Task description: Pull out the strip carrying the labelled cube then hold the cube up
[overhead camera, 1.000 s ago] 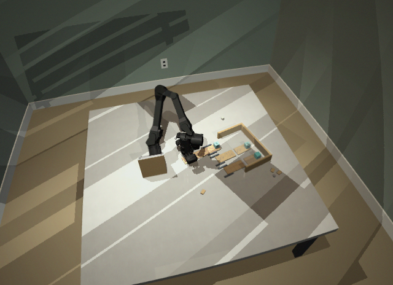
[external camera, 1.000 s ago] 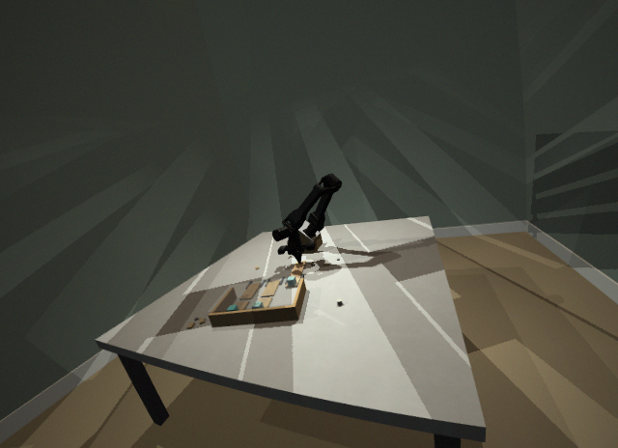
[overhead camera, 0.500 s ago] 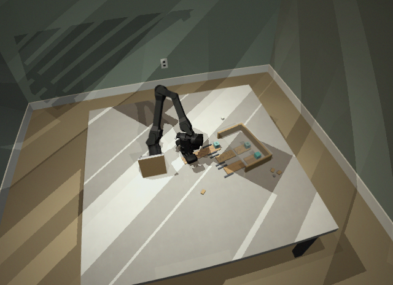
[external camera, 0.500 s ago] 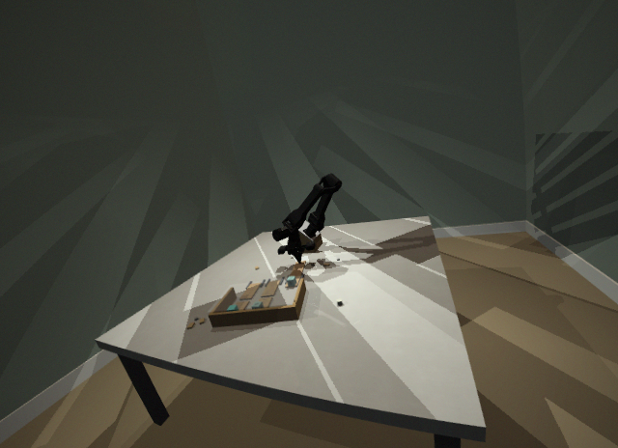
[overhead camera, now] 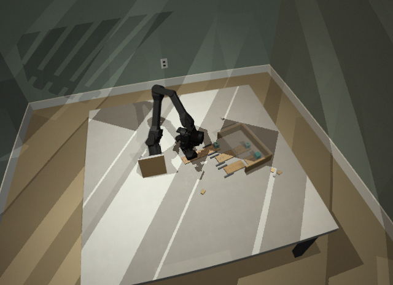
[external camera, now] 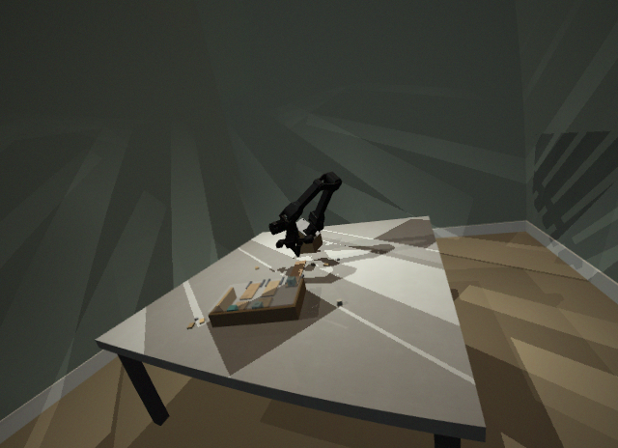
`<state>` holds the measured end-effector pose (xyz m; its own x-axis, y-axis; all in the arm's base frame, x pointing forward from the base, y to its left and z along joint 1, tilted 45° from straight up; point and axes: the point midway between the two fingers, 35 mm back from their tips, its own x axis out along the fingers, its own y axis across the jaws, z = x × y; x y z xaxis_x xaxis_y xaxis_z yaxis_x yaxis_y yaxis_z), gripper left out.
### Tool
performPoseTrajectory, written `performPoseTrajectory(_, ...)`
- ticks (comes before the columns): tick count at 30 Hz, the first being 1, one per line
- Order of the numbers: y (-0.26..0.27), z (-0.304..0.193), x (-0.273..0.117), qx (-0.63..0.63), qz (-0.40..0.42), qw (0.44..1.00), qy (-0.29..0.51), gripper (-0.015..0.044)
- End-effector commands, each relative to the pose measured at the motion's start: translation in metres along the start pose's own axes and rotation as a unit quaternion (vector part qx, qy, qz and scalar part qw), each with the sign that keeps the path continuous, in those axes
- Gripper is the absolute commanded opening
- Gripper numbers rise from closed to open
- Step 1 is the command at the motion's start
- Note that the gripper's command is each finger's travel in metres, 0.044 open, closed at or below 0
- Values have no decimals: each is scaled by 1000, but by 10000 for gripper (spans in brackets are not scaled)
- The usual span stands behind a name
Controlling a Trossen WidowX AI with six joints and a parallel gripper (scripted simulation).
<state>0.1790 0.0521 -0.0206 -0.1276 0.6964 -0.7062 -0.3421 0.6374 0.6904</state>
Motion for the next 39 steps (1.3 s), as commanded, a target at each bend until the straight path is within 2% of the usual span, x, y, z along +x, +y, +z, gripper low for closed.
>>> performPoseTrajectory(1,1,13,-3,25,-3,1000,0,79)
performPoseTrajectory(15,4,61,-10,41,-3,999,-1,440)
performPoseTrajectory(39,10,143,-22,39,-3,999,-2,440)
